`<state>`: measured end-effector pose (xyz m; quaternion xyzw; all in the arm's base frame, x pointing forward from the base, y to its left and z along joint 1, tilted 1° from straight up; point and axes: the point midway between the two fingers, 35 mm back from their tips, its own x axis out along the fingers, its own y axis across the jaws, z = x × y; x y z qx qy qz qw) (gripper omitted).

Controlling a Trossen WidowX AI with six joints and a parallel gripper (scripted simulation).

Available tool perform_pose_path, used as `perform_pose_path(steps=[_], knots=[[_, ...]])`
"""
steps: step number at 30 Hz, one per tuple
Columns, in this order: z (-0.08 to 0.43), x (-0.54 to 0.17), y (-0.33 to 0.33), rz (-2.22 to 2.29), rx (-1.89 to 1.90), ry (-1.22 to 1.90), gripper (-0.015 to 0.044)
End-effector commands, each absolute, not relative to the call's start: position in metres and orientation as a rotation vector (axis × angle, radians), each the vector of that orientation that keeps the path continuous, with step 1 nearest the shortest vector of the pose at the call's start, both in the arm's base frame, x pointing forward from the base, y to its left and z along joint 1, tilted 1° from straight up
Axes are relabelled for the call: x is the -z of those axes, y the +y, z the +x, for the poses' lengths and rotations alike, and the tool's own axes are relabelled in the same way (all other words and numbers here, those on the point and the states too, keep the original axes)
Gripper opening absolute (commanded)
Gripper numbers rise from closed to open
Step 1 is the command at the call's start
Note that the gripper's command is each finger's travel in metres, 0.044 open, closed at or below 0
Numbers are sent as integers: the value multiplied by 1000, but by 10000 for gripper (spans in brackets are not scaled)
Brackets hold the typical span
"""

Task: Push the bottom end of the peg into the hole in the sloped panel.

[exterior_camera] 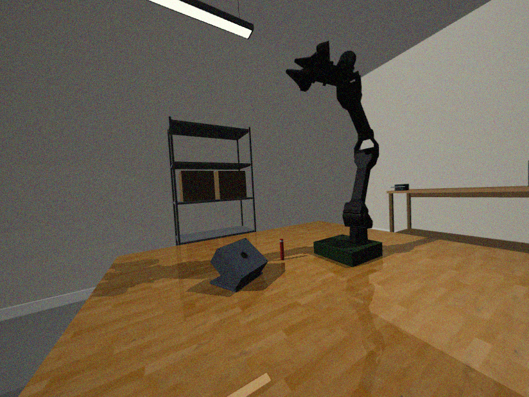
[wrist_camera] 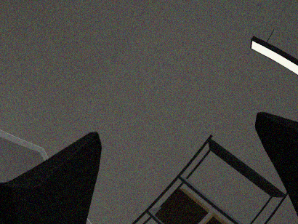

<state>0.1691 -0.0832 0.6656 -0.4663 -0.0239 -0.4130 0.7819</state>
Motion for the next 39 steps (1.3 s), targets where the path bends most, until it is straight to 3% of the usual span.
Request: perform_pose_path(steps=[1,39], knots=[[186,-657,-86,-1007,888,-33,440],[301,-544,-112,-508,681,70,440]])
